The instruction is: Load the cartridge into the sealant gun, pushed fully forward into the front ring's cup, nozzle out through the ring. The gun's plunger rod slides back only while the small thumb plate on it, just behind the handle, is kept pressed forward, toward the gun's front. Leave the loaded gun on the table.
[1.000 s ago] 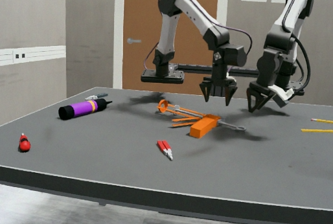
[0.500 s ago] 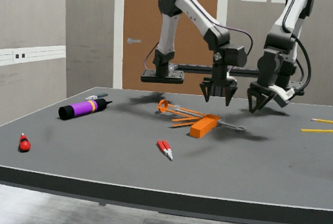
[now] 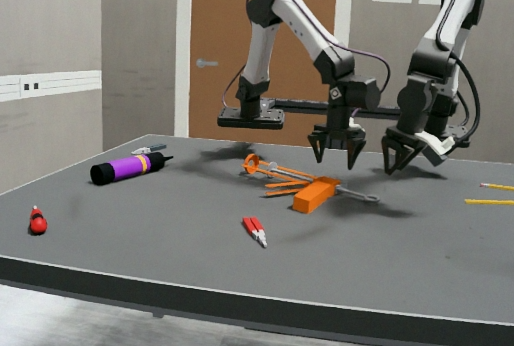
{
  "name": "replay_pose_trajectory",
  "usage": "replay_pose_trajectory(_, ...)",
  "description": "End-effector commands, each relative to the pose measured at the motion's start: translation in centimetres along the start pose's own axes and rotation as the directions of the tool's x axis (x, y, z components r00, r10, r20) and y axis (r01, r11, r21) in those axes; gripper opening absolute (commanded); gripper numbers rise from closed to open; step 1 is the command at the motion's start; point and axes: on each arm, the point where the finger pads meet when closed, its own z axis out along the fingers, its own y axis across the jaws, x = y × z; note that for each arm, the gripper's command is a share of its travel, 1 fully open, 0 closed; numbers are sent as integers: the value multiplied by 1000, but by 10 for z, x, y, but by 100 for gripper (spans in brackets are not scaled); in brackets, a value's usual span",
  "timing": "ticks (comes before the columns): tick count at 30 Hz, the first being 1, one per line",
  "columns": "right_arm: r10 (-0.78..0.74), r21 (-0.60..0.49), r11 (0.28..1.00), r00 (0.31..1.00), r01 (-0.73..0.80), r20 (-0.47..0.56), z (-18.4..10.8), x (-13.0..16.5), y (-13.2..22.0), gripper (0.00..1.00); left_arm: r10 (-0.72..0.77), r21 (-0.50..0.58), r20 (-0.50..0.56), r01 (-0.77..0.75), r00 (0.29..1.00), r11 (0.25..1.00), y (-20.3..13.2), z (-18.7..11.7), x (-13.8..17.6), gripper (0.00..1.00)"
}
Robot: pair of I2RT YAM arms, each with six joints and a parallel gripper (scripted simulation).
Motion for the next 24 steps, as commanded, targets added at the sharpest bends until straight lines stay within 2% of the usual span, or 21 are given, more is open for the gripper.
replay_pose_trajectory(1,-18,13,1000,1000,18,2,0,-4,-7,92,10,64,9,-10,1000,998,-13,-13,-2,62)
replay_pose_trajectory(3,-17,21,1000,1000,17,-2,-3,-3,-7,92,10,63,9,-10,1000,998,-12,-13,-2,62)
replay_pose_trajectory(6,-14,-15,1000,1000,14,11,19,-4,4,92,10,63,9,-10,1000,998,-12,-13,-2,62)
replay_pose_trajectory(24,-14,-11,1000,1000,14,11,46,-4,3,92,10,63,9,-10,1000,998,-12,-13,-2,62)
